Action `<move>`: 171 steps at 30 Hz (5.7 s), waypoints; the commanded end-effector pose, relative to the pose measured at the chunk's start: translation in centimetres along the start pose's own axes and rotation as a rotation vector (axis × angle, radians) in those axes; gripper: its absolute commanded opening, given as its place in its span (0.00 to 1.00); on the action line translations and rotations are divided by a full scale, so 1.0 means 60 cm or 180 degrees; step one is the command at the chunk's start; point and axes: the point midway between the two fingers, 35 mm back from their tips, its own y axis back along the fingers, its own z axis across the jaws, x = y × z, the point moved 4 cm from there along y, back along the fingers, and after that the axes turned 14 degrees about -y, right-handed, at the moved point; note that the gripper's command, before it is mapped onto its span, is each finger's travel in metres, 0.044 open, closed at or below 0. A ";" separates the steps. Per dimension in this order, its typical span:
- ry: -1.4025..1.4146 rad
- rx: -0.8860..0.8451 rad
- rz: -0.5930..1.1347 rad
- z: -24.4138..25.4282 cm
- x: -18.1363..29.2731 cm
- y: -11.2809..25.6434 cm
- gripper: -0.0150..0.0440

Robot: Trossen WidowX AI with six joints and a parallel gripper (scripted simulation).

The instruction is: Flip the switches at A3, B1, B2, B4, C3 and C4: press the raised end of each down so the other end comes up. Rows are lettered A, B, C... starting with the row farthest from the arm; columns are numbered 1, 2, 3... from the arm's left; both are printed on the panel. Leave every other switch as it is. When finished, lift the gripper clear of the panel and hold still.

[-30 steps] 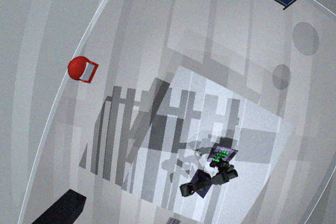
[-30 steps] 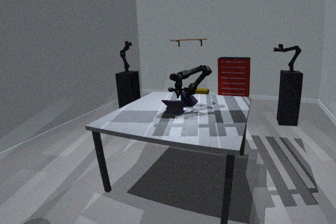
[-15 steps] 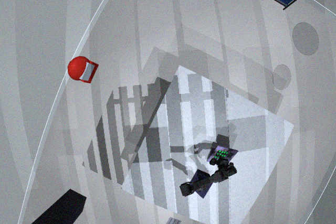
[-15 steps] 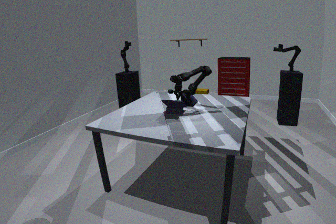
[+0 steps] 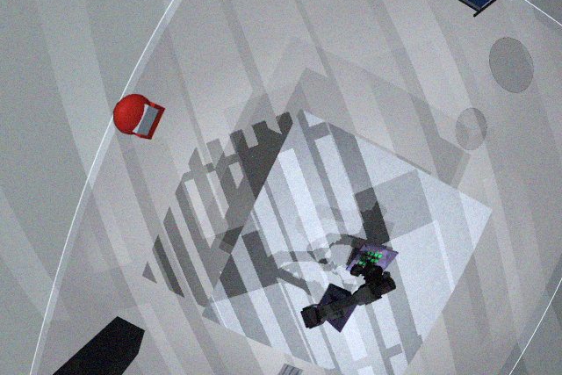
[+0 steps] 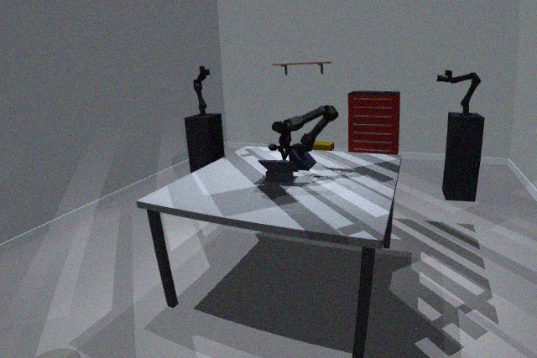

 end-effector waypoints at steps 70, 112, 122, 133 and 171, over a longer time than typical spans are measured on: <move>-0.0010 0.0009 -0.0074 -0.083 0.019 0.098 0.25; -0.0007 -0.0022 -0.0160 -0.082 0.019 -0.001 0.25; -0.0007 -0.0022 -0.0160 -0.082 0.019 -0.002 0.25; -0.0007 -0.0023 -0.0160 -0.082 0.019 -0.004 0.25; -0.0010 0.0012 -0.0075 -0.083 0.019 0.095 0.25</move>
